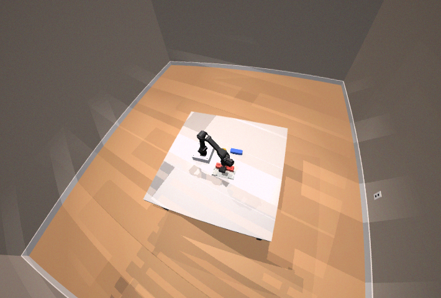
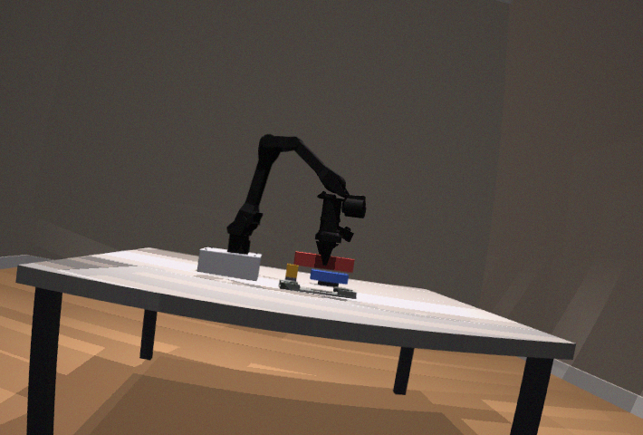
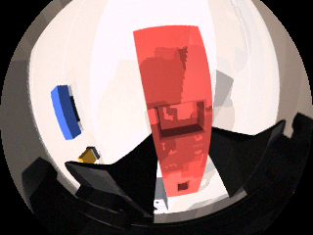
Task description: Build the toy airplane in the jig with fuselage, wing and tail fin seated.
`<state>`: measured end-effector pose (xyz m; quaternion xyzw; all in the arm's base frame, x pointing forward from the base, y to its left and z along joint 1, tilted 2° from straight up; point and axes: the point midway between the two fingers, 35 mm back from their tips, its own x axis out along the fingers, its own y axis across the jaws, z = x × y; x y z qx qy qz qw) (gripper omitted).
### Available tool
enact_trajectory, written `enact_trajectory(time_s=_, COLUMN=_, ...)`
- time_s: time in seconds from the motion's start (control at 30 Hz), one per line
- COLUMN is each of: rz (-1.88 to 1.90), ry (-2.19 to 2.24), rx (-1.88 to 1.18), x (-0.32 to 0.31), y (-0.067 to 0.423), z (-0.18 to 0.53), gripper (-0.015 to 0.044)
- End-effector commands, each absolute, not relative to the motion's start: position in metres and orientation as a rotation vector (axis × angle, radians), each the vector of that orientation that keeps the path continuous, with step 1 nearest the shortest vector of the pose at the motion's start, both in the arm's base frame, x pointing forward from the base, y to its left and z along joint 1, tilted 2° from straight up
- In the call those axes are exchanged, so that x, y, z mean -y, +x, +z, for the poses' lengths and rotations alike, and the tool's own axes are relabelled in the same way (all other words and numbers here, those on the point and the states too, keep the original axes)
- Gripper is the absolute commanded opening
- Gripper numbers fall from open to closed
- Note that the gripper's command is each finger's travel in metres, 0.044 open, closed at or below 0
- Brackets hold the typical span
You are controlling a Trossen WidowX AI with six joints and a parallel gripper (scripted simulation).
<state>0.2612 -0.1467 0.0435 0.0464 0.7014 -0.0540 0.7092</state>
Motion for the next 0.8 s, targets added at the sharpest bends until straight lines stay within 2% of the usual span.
enact_trajectory(time_s=0.0, rz=-0.116, ry=0.098, rx=-1.574, x=0.1591, y=0.2527, z=0.0331, gripper=0.0)
enact_trajectory(time_s=0.1, rz=-0.116, ry=0.097, rx=-1.574, x=0.1632, y=0.2506, z=0.0311, gripper=0.0)
enact_trajectory(time_s=0.33, rz=-0.116, ry=0.097, rx=-1.574, x=0.1632, y=0.2505, z=0.0312, gripper=0.0184)
enact_trajectory(time_s=0.37, rz=-0.116, ry=0.097, rx=-1.574, x=0.1632, y=0.2505, z=0.0312, gripper=0.0195)
enact_trajectory(time_s=0.77, rz=-0.116, ry=0.097, rx=-1.574, x=0.1631, y=0.2505, z=0.0312, gripper=0.0195)
